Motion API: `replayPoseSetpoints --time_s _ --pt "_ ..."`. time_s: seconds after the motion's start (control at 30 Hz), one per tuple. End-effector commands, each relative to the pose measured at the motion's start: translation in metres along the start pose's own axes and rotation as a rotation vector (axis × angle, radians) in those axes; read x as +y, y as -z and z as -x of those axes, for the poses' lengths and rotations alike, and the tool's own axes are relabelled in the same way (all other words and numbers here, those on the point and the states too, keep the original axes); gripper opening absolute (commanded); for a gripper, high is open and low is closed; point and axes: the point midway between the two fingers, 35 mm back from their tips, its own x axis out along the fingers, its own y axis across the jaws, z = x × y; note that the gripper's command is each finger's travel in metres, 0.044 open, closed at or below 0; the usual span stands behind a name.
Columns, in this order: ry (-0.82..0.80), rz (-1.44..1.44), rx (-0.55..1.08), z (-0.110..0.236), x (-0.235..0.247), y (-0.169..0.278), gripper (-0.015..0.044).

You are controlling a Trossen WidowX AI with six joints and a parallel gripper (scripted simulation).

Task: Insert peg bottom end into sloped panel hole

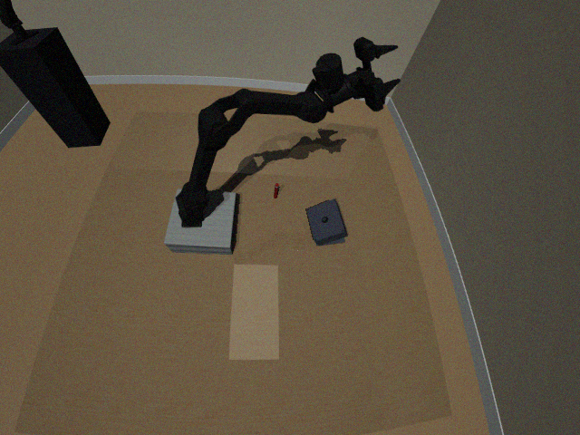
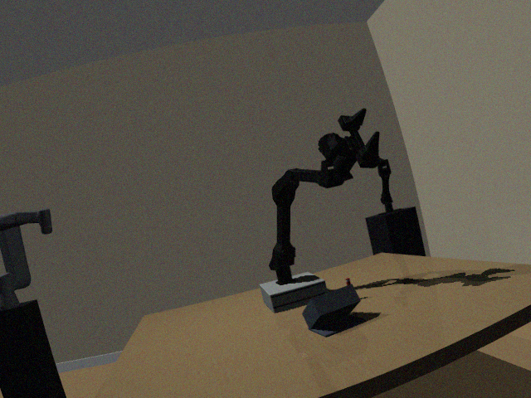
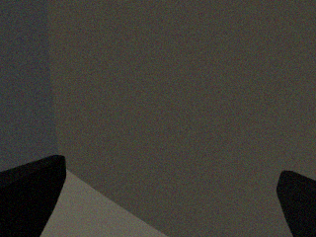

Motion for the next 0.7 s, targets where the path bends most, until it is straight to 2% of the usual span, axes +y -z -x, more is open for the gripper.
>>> replayPoseSetpoints --time_s 0.0,0.67 --pt "0.061 0.105 0.032 0.004 -0.017 0.007 0.044" --pt "0.286 0.623 0.236 0.028 -0.078 0.033 0.044"
